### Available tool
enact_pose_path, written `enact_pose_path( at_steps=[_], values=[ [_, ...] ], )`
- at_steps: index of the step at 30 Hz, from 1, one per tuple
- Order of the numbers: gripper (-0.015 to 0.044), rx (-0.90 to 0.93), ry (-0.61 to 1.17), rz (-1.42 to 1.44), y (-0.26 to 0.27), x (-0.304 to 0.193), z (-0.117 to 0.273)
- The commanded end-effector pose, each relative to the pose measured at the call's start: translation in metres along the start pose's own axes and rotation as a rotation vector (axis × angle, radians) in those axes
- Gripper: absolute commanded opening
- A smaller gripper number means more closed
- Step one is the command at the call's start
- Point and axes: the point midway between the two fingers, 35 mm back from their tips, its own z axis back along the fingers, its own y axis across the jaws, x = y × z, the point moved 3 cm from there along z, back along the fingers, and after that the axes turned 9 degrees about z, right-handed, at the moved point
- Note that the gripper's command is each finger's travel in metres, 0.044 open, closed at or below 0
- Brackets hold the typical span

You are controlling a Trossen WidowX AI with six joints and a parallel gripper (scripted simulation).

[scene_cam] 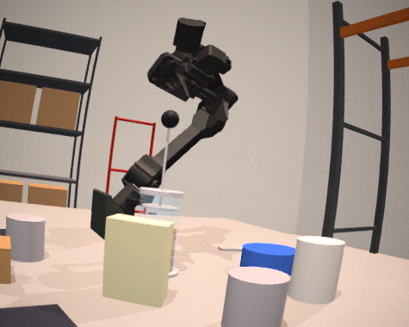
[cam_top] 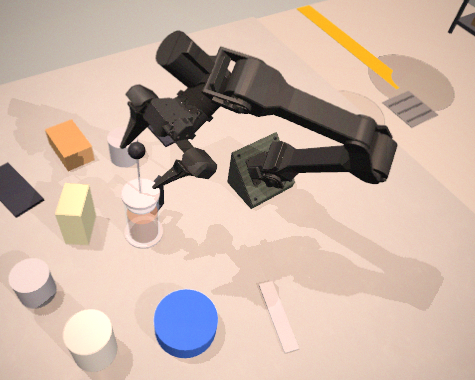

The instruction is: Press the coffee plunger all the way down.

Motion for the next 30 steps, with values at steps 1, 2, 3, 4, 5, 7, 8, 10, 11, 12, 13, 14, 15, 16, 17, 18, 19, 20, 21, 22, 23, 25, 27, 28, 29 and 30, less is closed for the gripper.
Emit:
enact_pose_path(
  at_steps=[1, 2, 3, 4, 5, 7, 8, 10, 11, 12, 13, 14, 15, 16, 17, 18, 19, 20, 21, 22, 23, 25, 27, 28, 29, 30],
  values=[
    [0.0440, -0.031, -0.089, -0.138, -0.028, -0.012, 0.038],
    [0.0440, -0.040, -0.117, -0.177, -0.035, -0.016, 0.049],
    [0.0440, -0.050, -0.146, -0.216, -0.042, -0.020, 0.060],
    [0.0440, -0.058, -0.171, -0.246, -0.046, -0.024, 0.069],
    [0.0440, -0.062, -0.186, -0.265, -0.049, -0.026, 0.074],
    [0.0440, -0.064, -0.191, -0.271, -0.050, -0.028, 0.075],
    [0.0440, -0.065, -0.191, -0.271, -0.049, -0.030, 0.073],
    [0.0440, -0.066, -0.190, -0.272, -0.046, -0.035, 0.067],
    [0.0440, -0.067, -0.190, -0.273, -0.045, -0.039, 0.063],
    [0.0440, -0.068, -0.189, -0.274, -0.043, -0.044, 0.058],
    [0.0440, -0.069, -0.189, -0.274, -0.040, -0.048, 0.053],
    [0.0440, -0.069, -0.189, -0.275, -0.038, -0.054, 0.048],
    [0.0440, -0.070, -0.189, -0.275, -0.035, -0.059, 0.043],
    [0.0440, -0.071, -0.190, -0.276, -0.033, -0.064, 0.038],
    [0.0440, -0.071, -0.190, -0.276, -0.031, -0.067, 0.036],
    [0.0440, -0.071, -0.190, -0.276, -0.031, -0.067, 0.035],
    [0.0440, -0.071, -0.190, -0.276, -0.031, -0.067, 0.035],
    [0.0440, -0.071, -0.190, -0.276, -0.031, -0.067, 0.035],
    [0.0440, -0.071, -0.190, -0.276, -0.031, -0.067, 0.035],
    [0.0440, -0.071, -0.190, -0.276, -0.031, -0.067, 0.035],
    [0.0440, -0.071, -0.189, -0.276, -0.031, -0.067, 0.034],
    [0.0440, -0.071, -0.188, -0.276, -0.032, -0.066, 0.032],
    [0.0440, -0.072, -0.187, -0.276, -0.032, -0.066, 0.029],
    [0.0440, -0.072, -0.187, -0.276, -0.032, -0.066, 0.027],
    [0.0440, -0.072, -0.187, -0.275, -0.033, -0.066, 0.025],
    [0.0440, -0.072, -0.186, -0.275, -0.033, -0.065, 0.024]
  ],
)
